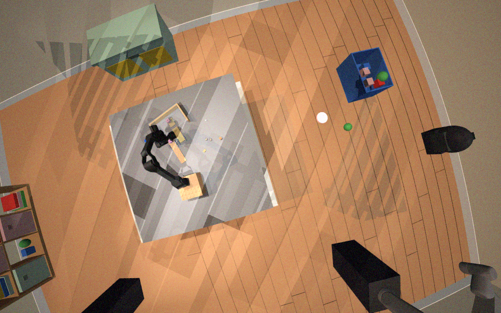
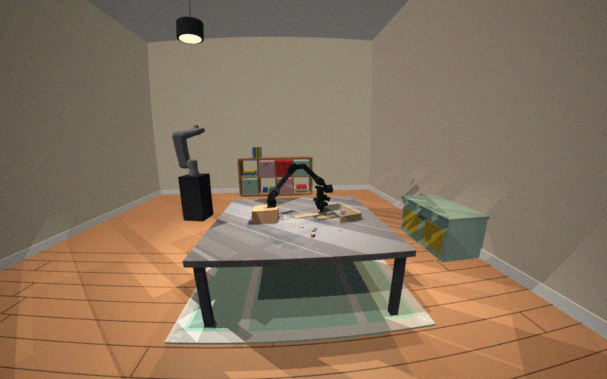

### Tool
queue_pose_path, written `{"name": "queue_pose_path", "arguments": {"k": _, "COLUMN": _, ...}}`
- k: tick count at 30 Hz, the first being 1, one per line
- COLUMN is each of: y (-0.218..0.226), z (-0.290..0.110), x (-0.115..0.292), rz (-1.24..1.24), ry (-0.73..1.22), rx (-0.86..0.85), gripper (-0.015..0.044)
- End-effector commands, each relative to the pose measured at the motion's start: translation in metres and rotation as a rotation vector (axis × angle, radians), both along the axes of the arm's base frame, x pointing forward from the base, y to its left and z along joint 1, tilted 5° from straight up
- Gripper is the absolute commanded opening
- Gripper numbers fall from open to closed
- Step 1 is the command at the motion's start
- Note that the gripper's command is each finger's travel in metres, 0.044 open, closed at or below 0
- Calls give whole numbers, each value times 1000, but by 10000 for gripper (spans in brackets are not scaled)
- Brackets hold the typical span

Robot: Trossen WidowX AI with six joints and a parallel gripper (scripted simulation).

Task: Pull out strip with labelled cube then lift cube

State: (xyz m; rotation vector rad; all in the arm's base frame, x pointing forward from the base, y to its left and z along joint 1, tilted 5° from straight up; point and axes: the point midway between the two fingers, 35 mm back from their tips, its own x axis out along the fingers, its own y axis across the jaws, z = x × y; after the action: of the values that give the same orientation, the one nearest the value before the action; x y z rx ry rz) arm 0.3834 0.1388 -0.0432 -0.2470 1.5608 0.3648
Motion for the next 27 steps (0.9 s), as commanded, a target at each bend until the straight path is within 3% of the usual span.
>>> {"name": "queue_pose_path", "arguments": {"k": 1, "y": 0, "z": -8, "x": -1, "rz": -7, "ry": 4, "rx": -2, "gripper": 250}}
{"name": "queue_pose_path", "arguments": {"k": 8, "y": 1, "z": -14, "x": -2, "rz": -7, "ry": 4, "rx": -2, "gripper": 250}}
{"name": "queue_pose_path", "arguments": {"k": 12, "y": 0, "z": -11, "x": -2, "rz": 0, "ry": 3, "rx": -1, "gripper": 145}}
{"name": "queue_pose_path", "arguments": {"k": 19, "y": 0, "z": -11, "x": -2, "rz": 0, "ry": 3, "rx": -1, "gripper": 98}}
{"name": "queue_pose_path", "arguments": {"k": 23, "y": 0, "z": -9, "x": -4, "rz": 0, "ry": 3, "rx": -1, "gripper": 0}}
{"name": "queue_pose_path", "arguments": {"k": 27, "y": -6, "z": 2, "x": -16, "rz": -2, "ry": 4, "rx": -2, "gripper": 0}}
